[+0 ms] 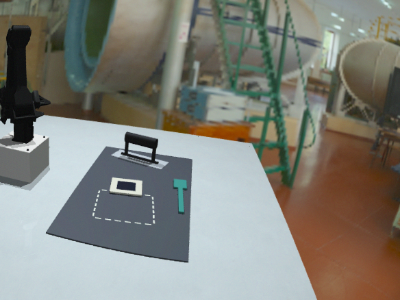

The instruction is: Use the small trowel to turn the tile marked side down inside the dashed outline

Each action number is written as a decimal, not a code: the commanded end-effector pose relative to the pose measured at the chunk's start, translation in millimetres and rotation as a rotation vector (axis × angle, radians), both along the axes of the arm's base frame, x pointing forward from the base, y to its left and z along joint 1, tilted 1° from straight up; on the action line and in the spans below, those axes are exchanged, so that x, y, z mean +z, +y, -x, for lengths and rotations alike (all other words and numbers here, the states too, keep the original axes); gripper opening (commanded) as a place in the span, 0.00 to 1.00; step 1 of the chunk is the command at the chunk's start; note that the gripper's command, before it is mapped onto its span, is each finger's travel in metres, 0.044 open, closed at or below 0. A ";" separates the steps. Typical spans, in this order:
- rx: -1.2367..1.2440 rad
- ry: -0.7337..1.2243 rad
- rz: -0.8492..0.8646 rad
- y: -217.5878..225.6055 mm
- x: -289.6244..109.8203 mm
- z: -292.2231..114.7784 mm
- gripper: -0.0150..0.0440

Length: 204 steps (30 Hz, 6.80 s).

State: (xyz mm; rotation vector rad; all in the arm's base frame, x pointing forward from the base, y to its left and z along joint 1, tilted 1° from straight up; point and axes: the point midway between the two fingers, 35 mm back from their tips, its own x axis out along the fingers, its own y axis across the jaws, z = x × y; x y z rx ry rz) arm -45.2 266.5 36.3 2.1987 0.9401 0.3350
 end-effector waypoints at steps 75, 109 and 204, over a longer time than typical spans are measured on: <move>0.000 0.000 0.000 0.0 0.0 0.0 0.25; -0.138 0.391 -0.140 50.9 -24.2 -27.7 0.71; -1.574 1.363 -1.946 76.4 -24.3 -332.2 0.71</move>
